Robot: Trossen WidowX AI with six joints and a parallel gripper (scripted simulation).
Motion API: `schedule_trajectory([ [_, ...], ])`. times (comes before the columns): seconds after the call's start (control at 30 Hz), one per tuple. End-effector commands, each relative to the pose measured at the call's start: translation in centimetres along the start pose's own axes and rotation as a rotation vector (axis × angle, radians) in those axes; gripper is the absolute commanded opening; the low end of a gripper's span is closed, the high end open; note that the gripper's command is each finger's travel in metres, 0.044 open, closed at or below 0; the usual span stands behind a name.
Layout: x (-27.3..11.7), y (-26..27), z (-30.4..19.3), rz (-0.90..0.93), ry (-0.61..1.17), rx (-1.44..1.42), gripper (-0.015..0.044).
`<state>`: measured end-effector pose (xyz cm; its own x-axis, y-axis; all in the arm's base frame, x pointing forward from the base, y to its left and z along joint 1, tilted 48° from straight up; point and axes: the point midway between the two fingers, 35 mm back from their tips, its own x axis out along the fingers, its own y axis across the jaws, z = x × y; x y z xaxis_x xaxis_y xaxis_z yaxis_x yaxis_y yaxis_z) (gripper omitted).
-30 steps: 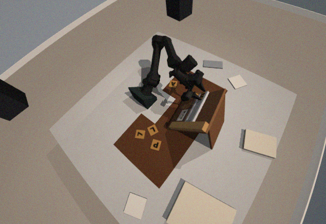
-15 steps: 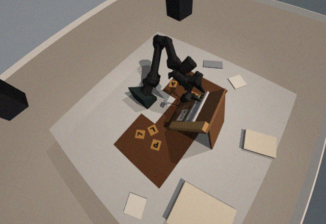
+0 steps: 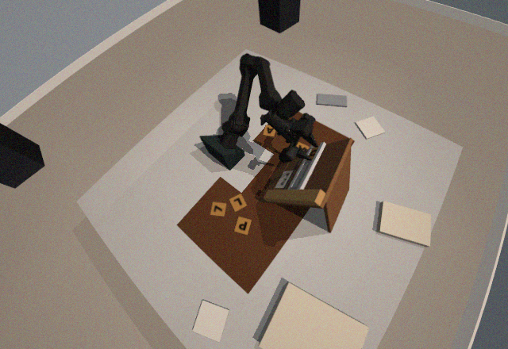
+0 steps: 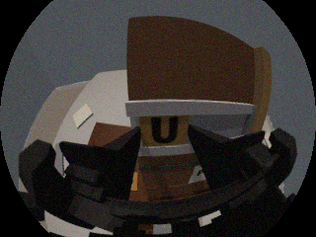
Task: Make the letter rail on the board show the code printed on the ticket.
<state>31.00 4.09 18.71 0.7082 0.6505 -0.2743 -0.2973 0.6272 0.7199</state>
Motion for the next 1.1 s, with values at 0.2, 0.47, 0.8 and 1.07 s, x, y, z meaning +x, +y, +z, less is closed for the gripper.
schedule_trajectory([
  [0.2, 0.0, -0.8, -0.2, 0.0, 0.003, 0.001, 0.0],
  [0.47, 0.0, -1.3, -0.2, 0.0, 0.003, 0.001, 0.0],
  [0.8, 0.0, -1.8, -0.1, 0.0, 0.003, 0.001, 0.0],
  [1.07, 0.0, -2.3, -0.1, 0.0, 0.003, 0.001, 0.0],
])
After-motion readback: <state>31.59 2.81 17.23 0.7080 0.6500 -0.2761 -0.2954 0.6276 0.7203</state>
